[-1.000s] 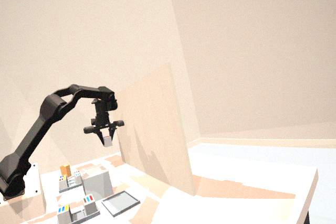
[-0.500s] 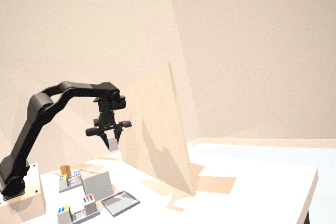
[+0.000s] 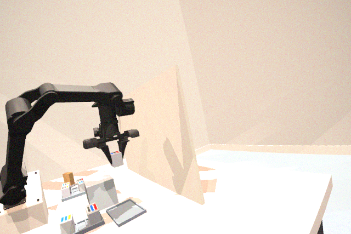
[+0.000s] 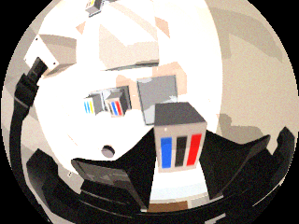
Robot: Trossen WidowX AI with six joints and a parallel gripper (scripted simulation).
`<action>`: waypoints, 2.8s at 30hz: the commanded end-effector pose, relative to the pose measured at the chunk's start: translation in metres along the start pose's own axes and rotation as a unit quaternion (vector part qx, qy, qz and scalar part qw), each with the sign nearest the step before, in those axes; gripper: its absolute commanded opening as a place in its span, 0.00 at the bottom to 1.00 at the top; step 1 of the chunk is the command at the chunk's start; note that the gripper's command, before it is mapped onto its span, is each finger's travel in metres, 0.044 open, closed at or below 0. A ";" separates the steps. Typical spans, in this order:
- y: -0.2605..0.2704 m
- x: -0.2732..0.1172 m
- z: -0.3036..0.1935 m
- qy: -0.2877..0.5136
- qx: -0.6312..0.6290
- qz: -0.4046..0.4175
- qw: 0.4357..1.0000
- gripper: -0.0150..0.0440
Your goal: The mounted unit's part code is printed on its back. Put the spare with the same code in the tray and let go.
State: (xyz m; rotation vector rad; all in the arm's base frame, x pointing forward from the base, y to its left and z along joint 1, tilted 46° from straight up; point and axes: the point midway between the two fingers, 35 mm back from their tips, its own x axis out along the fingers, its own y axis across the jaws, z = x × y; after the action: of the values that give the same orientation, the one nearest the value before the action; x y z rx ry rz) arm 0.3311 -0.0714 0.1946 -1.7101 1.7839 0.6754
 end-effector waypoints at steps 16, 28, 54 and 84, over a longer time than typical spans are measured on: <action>0.010 0.009 -0.018 0.005 -0.002 0.000 1.000 0.25; 0.008 0.019 -0.018 0.004 -0.002 0.001 1.000 0.25; 0.004 0.042 -0.017 0.002 -0.002 0.000 1.000 0.25; 0.002 0.069 -0.017 0.001 -0.002 0.000 1.000 0.25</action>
State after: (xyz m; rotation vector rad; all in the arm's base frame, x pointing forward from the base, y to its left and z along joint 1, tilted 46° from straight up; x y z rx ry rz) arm 0.3267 -0.1306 0.1611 -1.7107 1.7880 0.6700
